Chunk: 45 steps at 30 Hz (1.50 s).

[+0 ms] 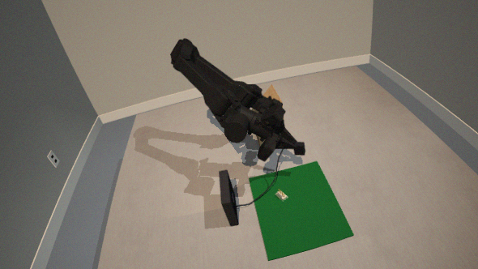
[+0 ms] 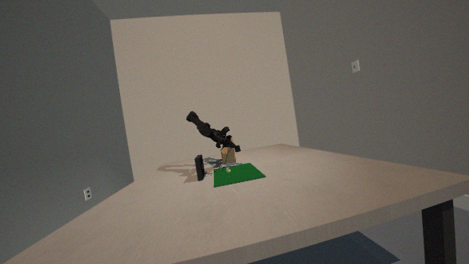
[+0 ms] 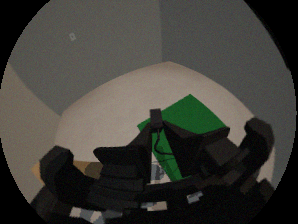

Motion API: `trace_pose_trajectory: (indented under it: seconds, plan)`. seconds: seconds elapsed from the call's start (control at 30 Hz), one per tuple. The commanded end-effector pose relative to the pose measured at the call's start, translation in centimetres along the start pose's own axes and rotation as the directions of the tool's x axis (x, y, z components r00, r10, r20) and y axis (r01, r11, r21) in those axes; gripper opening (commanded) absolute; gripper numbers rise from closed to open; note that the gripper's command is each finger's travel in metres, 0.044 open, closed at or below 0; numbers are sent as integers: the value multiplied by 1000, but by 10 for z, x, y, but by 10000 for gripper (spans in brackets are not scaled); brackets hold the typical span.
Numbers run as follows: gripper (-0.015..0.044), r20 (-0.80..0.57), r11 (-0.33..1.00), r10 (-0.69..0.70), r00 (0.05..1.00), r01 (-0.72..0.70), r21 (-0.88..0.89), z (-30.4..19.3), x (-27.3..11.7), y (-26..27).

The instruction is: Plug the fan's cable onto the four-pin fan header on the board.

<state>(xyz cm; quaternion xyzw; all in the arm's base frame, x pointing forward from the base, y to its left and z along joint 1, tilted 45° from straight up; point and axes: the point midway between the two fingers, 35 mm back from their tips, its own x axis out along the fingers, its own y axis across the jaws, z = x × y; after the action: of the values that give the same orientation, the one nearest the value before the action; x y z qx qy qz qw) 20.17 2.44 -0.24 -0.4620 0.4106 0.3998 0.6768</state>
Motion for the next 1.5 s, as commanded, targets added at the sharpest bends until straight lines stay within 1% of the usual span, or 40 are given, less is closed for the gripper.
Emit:
trace_pose_trajectory:
  seconds: [0.0, 0.37, 1.47]
  plan:
    - [0, 6, 1000, -2, 1000, 2, 3, 2, -2, -1]
    - [0, 10, 1000, 1, 1000, -1, 2, 1, -2, 0]
    - [0, 1, 1000, 0, 1000, 0, -1, -29, 4, -4]
